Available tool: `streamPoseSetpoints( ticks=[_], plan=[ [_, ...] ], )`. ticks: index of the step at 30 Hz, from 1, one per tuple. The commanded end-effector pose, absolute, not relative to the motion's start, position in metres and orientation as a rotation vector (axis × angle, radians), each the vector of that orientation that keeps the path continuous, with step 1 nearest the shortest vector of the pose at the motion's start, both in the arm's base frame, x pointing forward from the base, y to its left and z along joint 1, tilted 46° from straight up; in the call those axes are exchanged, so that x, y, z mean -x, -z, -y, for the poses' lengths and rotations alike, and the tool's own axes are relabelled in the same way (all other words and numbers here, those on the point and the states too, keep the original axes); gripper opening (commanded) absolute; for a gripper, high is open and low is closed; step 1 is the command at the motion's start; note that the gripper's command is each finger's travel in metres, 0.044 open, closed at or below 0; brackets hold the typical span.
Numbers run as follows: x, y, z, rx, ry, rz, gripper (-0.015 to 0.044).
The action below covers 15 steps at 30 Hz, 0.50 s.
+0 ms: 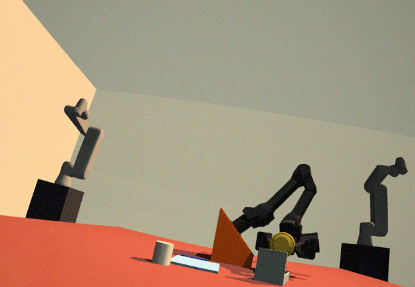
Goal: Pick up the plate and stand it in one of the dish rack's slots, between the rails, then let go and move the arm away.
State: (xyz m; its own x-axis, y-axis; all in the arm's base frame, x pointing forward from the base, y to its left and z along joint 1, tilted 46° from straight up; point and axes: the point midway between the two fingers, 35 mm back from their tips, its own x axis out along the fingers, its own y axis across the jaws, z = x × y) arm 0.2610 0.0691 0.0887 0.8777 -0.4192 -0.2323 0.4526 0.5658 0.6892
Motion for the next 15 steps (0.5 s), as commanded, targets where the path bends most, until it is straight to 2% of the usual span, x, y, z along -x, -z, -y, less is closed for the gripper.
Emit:
streamPoseSetpoints(
  ticks=[1, 15],
  plan=[
    [-0.265, -0.083, -0.072, -0.820, 0.515, -0.041, 0.0000],
    [-0.272, -0.065, -0.081, -0.820, 0.516, -0.045, 0.0000]
  ],
)
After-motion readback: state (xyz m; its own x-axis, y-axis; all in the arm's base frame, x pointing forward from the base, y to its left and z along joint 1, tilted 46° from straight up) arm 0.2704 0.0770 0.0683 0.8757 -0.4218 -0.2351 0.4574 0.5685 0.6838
